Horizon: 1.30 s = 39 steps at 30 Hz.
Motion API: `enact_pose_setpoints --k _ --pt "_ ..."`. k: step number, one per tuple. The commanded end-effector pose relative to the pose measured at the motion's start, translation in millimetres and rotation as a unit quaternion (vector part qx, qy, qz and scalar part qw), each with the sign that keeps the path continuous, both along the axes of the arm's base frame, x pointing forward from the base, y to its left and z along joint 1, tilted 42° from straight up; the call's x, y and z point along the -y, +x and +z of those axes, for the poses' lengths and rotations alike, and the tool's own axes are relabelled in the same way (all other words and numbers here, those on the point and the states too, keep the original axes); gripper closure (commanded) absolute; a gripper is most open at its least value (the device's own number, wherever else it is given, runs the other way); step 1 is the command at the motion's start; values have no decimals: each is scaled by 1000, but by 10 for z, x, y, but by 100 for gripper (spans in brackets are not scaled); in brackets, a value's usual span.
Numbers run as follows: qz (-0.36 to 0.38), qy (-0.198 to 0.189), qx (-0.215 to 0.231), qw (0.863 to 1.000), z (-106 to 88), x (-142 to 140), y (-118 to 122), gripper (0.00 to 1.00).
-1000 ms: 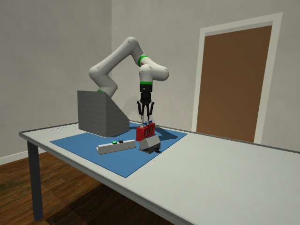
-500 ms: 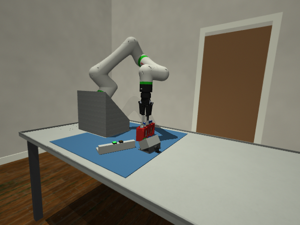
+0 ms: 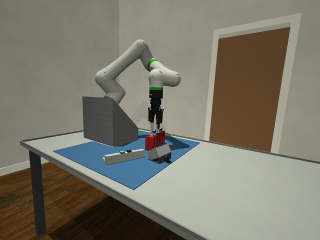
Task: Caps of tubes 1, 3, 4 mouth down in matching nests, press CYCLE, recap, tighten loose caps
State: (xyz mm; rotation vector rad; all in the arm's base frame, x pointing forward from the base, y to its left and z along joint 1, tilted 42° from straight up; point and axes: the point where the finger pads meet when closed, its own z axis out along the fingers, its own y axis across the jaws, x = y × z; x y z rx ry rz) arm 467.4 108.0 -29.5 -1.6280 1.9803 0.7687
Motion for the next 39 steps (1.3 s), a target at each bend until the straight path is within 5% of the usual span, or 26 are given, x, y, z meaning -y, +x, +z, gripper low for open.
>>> enact_pose_setpoints --k 1,8,17,19,26,32,33,39 --pt "15 0 14 1000 4 6 2 65" --pt "103 0 94 990 8 9 2 65" --pt "232 -1 213 949 8 9 2 65" --pt "232 -1 213 949 8 9 2 65" --pt "326 -1 299 897 9 8 1 65" --pt "326 -1 299 897 9 8 1 65" --pt "326 -1 299 897 9 8 1 100" --pt "326 -1 299 897 9 8 1 100"
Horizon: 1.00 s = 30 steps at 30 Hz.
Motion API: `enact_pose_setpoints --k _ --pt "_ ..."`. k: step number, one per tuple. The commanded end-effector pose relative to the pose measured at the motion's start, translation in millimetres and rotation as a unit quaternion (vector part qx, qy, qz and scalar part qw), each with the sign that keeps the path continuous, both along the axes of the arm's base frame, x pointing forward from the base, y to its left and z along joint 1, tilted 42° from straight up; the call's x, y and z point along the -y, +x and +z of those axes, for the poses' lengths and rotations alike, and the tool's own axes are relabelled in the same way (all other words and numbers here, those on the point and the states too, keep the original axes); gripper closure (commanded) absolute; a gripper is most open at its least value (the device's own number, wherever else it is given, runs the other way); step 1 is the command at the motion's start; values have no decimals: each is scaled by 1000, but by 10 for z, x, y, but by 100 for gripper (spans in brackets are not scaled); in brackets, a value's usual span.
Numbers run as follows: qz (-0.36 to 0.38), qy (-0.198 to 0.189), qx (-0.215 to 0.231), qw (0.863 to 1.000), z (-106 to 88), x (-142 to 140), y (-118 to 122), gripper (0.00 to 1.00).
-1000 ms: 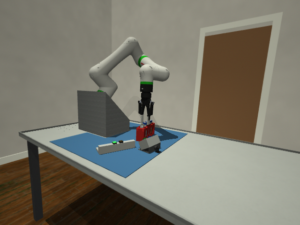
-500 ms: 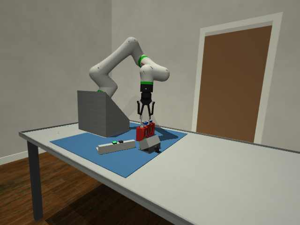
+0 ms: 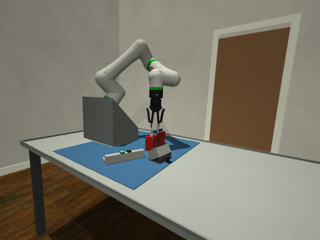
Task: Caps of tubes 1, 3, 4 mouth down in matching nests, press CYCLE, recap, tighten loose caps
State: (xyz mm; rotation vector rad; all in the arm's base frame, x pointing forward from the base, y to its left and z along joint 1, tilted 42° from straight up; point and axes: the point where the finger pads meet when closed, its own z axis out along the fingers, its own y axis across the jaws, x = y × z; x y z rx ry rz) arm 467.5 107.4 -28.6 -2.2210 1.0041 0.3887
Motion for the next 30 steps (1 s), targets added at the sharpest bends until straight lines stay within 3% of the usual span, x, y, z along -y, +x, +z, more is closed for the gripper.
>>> enact_pose_setpoints --k 1,8,12,14,16,21,29,30 --pt "0 0 0 1000 0 2 1 100" --pt "0 0 0 1000 0 2 1 100" --pt "-74 0 -67 995 -1 1 1 100" --pt "-74 0 -67 995 -1 1 1 100" --pt "-110 0 -101 989 -2 0 1 100" --pt "-200 0 -183 962 -3 -1 1 100" --pt "-321 1 -294 900 -4 -2 1 100" --pt "-321 1 -294 900 -4 -2 1 100"
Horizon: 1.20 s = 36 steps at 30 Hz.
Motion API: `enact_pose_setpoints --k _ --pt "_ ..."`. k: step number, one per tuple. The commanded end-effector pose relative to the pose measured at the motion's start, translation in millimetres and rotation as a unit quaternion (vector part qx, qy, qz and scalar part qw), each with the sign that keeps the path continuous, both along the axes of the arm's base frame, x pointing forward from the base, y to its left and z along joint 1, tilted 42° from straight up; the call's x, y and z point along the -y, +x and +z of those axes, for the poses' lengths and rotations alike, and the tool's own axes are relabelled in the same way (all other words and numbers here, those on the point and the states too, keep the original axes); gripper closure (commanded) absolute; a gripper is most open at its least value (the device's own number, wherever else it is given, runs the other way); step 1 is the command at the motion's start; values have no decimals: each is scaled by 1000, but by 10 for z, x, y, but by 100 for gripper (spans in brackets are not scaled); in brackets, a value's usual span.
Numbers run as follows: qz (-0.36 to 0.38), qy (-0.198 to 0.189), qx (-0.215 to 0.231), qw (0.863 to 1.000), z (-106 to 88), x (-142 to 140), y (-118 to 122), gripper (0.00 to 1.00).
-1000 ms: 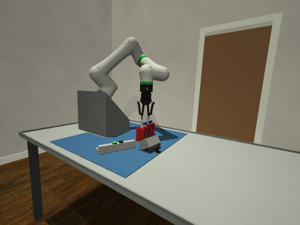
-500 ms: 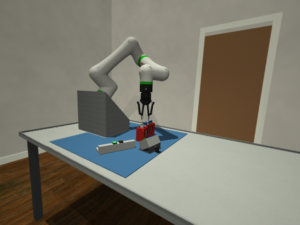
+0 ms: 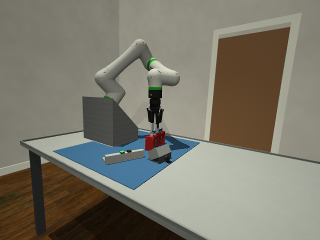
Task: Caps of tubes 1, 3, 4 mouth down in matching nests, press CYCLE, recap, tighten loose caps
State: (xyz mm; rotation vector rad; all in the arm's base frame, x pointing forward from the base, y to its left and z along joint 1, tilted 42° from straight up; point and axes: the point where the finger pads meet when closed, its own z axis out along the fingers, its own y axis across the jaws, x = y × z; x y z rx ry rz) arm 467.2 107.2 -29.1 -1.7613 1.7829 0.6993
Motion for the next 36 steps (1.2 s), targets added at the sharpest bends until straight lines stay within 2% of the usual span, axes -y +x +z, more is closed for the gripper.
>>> enact_pose_setpoints --k 1,4,10,11,23,29,33,35,36 --pt "-58 -10 -63 996 1 -4 4 100" --pt "-112 -9 -113 987 1 -5 4 100" --pt "-112 -9 -113 987 1 -5 4 100" --pt "-112 -9 -113 987 1 -5 4 65" --pt "-112 -9 -113 987 1 -5 4 65" --pt "-24 -10 -31 999 3 -3 4 65" --pt "34 -11 23 999 3 -3 4 65" --pt "34 -11 23 999 3 -3 4 65" --pt "49 -11 37 998 3 -3 4 65"
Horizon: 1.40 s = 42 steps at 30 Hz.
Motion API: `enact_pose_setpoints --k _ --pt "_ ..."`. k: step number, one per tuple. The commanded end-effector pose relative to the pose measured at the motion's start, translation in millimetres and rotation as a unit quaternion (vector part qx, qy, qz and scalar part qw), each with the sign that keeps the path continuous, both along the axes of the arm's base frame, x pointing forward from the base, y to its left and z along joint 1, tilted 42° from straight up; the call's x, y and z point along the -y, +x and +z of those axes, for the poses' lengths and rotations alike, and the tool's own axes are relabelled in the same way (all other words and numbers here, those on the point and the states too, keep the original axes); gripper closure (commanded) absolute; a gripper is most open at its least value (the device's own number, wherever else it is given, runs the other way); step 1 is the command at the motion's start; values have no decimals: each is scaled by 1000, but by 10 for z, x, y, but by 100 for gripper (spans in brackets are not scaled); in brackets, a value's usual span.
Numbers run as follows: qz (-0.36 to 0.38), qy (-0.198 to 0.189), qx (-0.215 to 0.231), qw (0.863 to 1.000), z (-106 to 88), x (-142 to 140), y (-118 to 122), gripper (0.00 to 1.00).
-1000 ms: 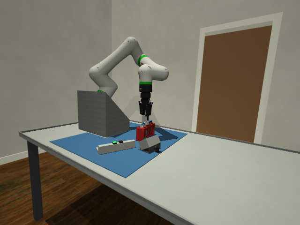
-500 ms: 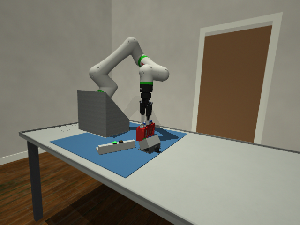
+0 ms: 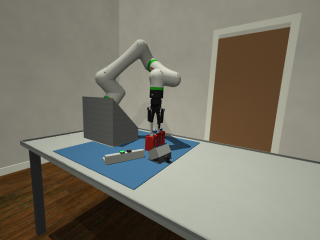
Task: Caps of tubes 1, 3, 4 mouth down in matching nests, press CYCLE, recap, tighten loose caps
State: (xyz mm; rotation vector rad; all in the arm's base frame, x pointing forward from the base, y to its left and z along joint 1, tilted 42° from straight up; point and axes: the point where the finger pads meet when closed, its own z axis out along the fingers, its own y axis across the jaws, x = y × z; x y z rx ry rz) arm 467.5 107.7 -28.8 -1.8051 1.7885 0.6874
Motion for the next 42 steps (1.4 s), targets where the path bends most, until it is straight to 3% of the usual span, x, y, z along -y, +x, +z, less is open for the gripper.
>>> enact_pose_setpoints --k 1,7,14,18,22,23,37,42 --pt "53 6 51 997 0 3 1 65" --pt "141 6 131 981 0 3 1 65" --pt "241 6 222 945 0 3 1 65" --pt "257 6 237 937 0 3 1 65" --pt "257 6 237 937 0 3 1 65" --pt "257 6 237 937 0 3 1 100" --pt "257 6 237 937 0 3 1 100" --pt "169 6 156 973 -2 2 1 100"
